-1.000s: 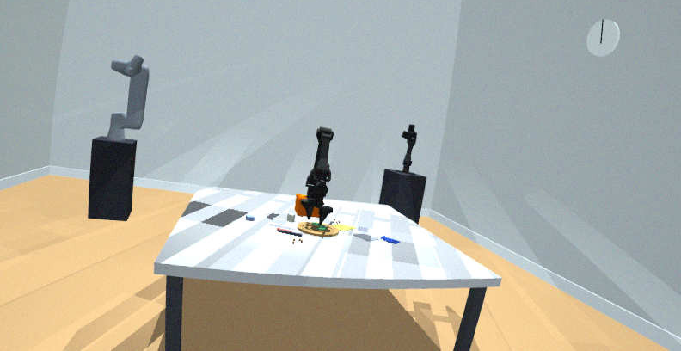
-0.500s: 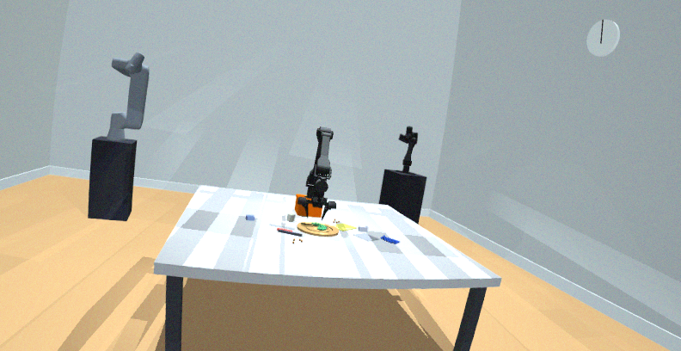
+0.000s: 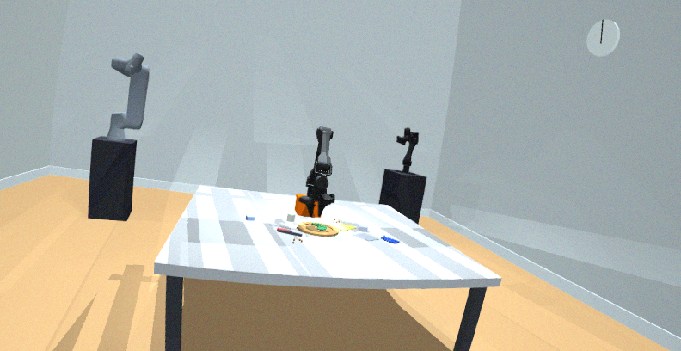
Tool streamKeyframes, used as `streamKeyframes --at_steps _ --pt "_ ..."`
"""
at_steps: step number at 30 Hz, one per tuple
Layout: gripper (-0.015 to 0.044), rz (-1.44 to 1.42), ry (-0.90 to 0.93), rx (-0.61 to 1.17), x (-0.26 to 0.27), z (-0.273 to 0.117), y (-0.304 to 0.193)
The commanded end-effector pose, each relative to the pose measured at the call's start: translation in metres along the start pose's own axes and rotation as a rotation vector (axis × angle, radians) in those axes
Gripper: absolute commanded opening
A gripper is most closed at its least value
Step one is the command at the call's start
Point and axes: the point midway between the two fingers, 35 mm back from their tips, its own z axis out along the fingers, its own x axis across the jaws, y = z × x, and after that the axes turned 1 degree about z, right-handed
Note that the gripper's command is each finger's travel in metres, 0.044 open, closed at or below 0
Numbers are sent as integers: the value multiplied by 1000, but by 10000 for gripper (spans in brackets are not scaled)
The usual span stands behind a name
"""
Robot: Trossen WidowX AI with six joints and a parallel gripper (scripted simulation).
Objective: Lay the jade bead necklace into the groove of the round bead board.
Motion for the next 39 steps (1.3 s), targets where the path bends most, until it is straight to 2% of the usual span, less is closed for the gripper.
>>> streamKeyframes --at_steps 1,6,9,17,39 --pt "207 -23 -4 -1 -1 0 1" --pt "173 -23 -4 -1 -1 15 1" --pt "171 -18 -13 -18 -4 7 5" --pt "120 -19 -10 -14 -3 16 4" --pt "120 -23 -4 -1 -1 39 1"
